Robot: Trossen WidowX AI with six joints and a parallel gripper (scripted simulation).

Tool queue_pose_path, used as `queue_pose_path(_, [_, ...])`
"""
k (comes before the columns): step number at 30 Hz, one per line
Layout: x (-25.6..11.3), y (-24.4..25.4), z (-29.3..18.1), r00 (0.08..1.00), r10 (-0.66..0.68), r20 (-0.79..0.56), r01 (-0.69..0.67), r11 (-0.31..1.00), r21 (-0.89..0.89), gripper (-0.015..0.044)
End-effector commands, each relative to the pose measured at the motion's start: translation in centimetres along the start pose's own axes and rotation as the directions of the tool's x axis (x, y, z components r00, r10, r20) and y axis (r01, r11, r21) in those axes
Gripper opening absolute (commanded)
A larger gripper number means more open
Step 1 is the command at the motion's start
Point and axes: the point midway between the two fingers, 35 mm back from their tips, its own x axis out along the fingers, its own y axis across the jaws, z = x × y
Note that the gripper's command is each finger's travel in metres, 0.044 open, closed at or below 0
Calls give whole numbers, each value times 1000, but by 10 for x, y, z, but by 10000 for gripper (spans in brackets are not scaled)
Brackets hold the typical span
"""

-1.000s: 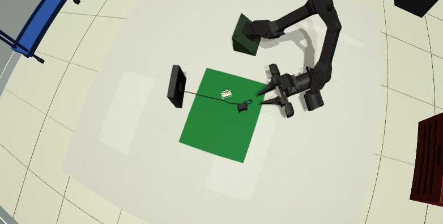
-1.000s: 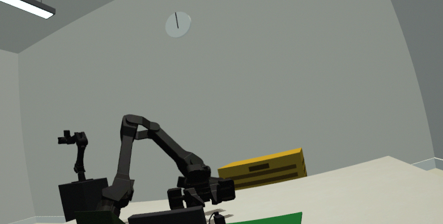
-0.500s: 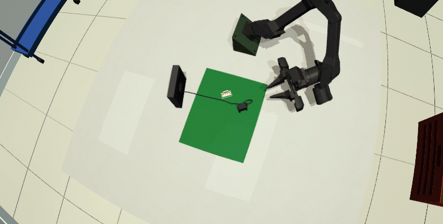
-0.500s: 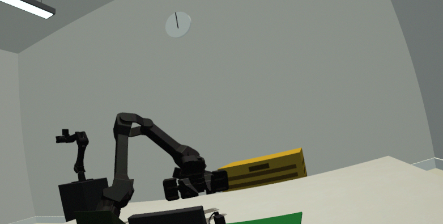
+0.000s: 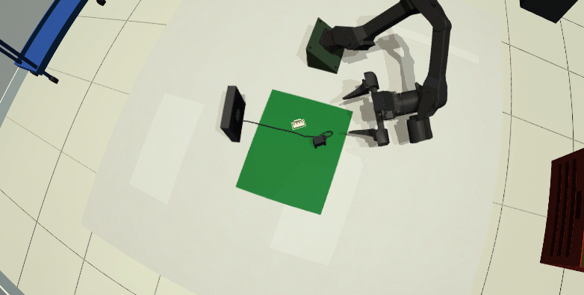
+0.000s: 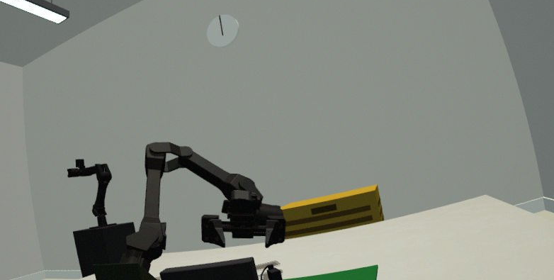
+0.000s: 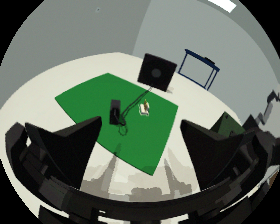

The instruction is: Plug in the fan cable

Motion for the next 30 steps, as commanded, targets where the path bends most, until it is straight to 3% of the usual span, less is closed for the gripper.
queue_pose_path(1, [6,-4,-1,994,-71,-82,66,996,-61,440])
queue_pose_path(15, [18,-15,-3,919,-211,-333,148,968,-205,440])
queue_pose_path(30, [19,-17,-2,763,-234,-602,74,958,-279,440])
